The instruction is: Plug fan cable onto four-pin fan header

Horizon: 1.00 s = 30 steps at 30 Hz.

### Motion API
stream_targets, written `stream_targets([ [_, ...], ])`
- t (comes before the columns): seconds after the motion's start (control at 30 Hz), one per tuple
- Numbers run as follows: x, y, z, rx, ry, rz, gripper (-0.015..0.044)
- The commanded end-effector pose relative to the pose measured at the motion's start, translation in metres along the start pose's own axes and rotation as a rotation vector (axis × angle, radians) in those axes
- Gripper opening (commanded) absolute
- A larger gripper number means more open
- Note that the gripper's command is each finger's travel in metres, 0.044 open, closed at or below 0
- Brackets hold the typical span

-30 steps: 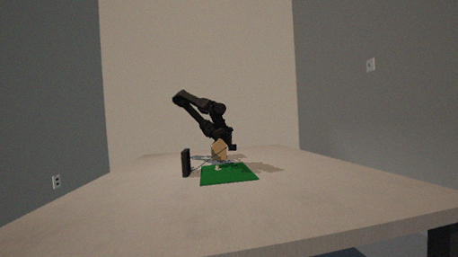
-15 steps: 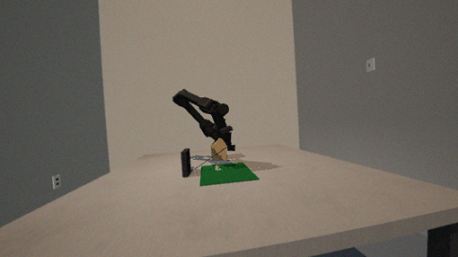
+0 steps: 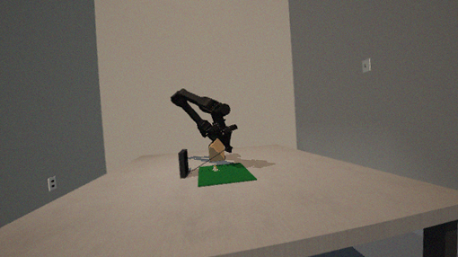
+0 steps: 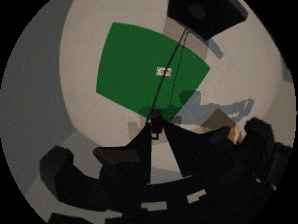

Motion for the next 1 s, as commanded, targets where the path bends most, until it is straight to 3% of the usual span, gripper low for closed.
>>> stream_targets([
  [0.0, 0.001, -0.006, -0.002, 0.004, -0.003, -0.134, 0.0],
  [0.97, -0.013, -0.025, -0.005, -0.003, -0.143, -1.132, 0.0],
])
Point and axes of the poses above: the point midway between the two fingers, 35 mm back from their tips, its own z axis out along the fingers, its own x axis across the jaws, y = z × x, the point moved 8 cm from there along -z, back along the fingers, and after that the axes turned 5 degrees about z, right-handed, at the moved point
